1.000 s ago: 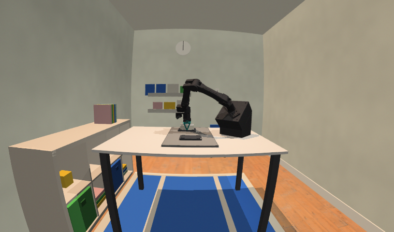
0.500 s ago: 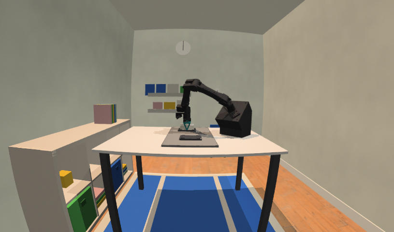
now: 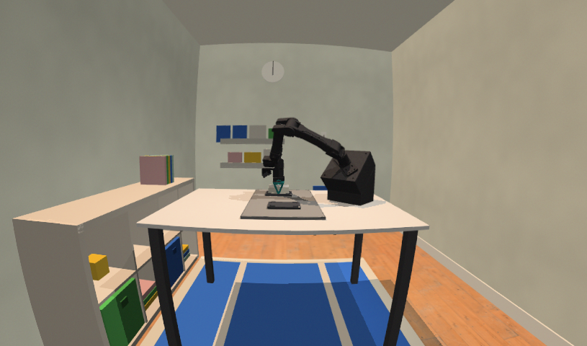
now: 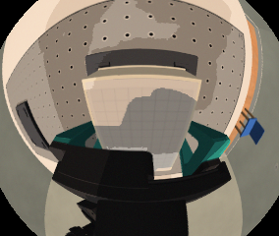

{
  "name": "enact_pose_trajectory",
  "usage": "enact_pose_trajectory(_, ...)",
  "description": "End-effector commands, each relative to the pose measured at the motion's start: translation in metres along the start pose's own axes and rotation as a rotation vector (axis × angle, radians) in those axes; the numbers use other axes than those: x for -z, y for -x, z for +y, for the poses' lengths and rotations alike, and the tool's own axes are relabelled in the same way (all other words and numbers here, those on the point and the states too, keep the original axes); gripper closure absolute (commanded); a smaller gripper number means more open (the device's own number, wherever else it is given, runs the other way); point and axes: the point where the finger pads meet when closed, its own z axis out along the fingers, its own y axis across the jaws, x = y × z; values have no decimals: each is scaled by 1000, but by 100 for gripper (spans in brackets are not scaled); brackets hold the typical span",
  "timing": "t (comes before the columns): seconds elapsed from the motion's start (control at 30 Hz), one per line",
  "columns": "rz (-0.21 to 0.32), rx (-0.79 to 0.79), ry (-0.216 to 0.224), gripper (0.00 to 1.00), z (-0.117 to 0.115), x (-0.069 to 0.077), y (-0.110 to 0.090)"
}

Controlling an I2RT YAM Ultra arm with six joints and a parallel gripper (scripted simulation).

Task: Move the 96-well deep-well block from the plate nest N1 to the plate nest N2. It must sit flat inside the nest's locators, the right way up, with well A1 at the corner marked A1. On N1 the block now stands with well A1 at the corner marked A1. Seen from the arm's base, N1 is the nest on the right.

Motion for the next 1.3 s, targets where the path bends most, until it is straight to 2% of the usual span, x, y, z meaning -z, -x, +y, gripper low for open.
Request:
enact_pose_trajectory(0.0, -12, -1, -3, 100, -2, 4, 3)
enact_pose_trajectory(0.23, -12, -1, -3, 100, -2, 4, 3)
enact_pose_trajectory(1.27, -11, -1, -4, 100, -2, 49, 2)
